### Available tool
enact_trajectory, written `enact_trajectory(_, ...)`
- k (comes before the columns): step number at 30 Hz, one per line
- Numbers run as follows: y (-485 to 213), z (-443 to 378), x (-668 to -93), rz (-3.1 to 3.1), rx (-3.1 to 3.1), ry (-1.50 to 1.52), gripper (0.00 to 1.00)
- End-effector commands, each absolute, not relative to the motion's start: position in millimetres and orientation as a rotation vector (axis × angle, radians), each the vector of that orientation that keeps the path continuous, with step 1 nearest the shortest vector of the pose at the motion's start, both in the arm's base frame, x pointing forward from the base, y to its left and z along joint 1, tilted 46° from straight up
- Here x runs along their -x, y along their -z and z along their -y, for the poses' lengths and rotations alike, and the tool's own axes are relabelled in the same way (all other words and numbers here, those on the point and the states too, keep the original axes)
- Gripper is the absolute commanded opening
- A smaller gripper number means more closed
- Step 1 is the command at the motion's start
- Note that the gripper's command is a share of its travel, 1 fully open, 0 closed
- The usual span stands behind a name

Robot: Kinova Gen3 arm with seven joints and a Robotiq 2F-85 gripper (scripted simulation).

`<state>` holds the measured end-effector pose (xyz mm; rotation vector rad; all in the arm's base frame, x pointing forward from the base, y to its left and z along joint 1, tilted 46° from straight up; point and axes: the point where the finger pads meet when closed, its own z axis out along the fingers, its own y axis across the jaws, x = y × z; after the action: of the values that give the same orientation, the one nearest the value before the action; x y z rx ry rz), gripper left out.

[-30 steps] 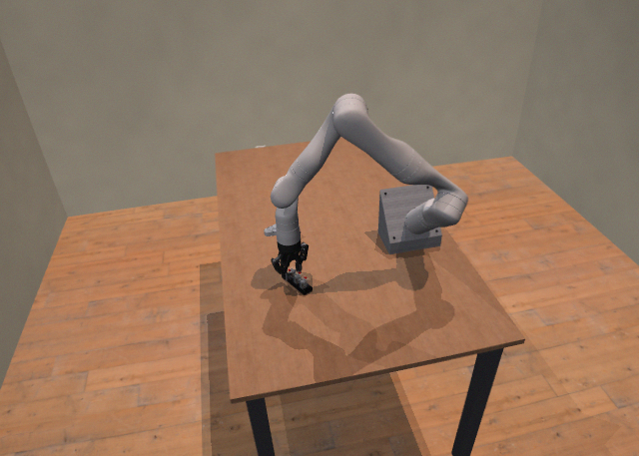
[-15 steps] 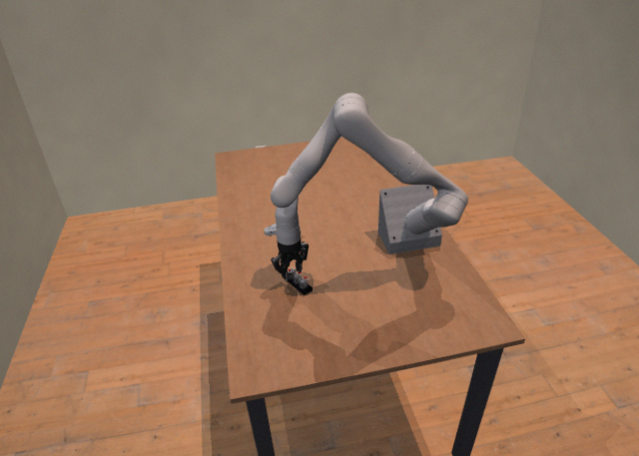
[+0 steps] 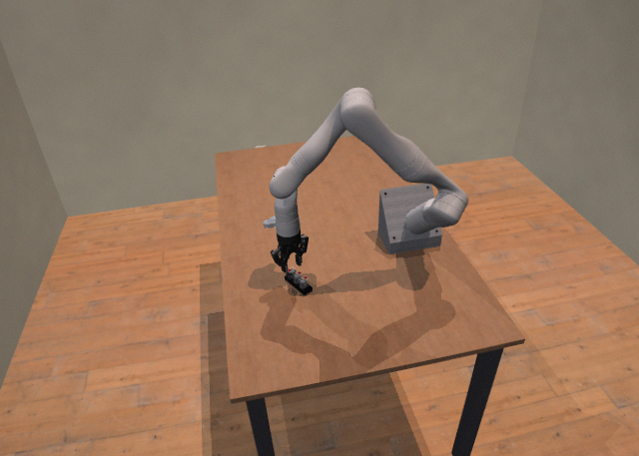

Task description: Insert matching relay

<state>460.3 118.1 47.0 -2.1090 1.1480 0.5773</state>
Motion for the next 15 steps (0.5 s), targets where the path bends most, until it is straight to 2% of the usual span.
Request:
enact_trajectory(1, -53.5, -109.3, -463.6, -1.154, 2.107, -0.564, 0.53)
enact_trajectory(15, -76.2, -85.4, -465.5, -1.154, 2.107, -0.564, 0.53)
